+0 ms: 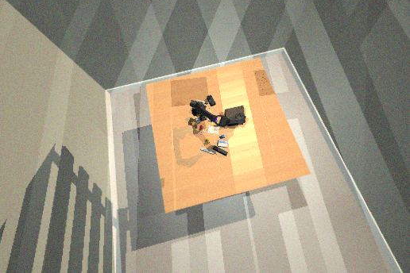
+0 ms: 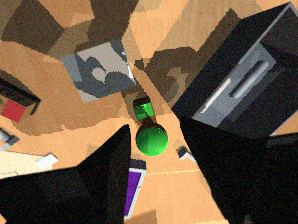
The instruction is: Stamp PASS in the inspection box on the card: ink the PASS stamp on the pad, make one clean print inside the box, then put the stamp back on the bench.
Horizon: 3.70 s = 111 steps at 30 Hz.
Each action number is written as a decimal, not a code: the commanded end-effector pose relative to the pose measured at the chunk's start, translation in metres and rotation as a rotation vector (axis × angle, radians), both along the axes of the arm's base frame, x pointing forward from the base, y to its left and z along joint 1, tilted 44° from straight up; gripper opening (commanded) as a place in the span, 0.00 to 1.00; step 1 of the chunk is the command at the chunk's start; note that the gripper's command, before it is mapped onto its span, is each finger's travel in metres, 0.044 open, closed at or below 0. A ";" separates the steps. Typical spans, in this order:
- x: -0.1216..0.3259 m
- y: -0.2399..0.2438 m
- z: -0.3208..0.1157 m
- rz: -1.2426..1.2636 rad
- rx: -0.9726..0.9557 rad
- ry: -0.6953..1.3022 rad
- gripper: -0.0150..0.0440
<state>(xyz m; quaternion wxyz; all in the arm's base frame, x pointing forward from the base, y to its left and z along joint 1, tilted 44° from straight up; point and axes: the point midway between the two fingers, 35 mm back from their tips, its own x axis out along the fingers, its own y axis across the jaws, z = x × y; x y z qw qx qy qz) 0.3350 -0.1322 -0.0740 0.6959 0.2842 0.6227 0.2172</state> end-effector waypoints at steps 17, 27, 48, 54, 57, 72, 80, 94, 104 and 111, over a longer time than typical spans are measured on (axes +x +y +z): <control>-0.001 0.016 -0.009 0.025 0.026 0.017 0.61; -0.001 0.016 -0.009 0.025 0.026 0.017 0.61; -0.001 0.016 -0.009 0.025 0.026 0.017 0.61; -0.001 0.016 -0.009 0.025 0.026 0.017 0.61; -0.001 0.016 -0.009 0.025 0.026 0.017 0.61; -0.001 0.016 -0.009 0.025 0.026 0.017 0.61; -0.001 0.016 -0.009 0.025 0.026 0.017 0.61; -0.001 0.016 -0.009 0.025 0.026 0.017 0.61; 0.000 0.000 0.000 -0.001 0.000 -0.002 0.58; 0.000 0.000 0.000 -0.001 0.000 -0.002 0.50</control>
